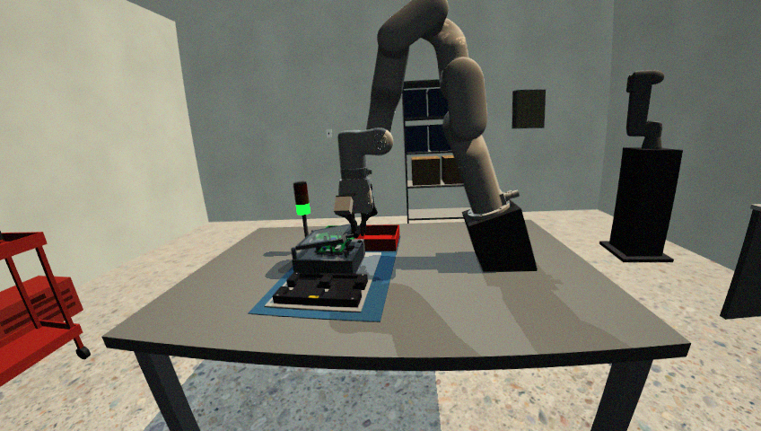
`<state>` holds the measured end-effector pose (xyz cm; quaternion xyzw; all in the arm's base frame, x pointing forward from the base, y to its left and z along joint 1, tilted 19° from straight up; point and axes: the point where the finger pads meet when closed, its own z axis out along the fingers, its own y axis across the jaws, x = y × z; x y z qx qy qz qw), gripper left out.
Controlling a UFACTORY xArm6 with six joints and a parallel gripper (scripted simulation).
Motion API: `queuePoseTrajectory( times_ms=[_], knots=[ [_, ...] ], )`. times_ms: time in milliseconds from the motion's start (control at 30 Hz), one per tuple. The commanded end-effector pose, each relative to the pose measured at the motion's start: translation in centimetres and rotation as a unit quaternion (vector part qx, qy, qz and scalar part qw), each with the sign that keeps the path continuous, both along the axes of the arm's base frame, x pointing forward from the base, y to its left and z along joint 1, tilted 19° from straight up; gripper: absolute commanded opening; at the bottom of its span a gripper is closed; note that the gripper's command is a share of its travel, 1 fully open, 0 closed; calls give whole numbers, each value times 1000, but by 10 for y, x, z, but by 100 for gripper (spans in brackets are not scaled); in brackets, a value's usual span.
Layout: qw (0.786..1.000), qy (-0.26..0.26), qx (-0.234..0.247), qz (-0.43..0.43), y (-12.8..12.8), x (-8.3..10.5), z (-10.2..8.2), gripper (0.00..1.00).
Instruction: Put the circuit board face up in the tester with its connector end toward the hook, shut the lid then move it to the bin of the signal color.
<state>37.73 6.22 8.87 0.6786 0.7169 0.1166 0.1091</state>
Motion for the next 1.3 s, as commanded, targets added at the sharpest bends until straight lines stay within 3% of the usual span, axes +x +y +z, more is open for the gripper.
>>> queuePoseTrajectory(
  times_ms=[0,700,1200,1267],
  knots=[
    [1000,-2,1,0,0,0,10,0],
    [1000,-2,1,0,0,0,52,0],
    [1000,-2,1,0,1,16,106,0],
    [1000,-2,1,0,1,16,106,0]
  ],
)
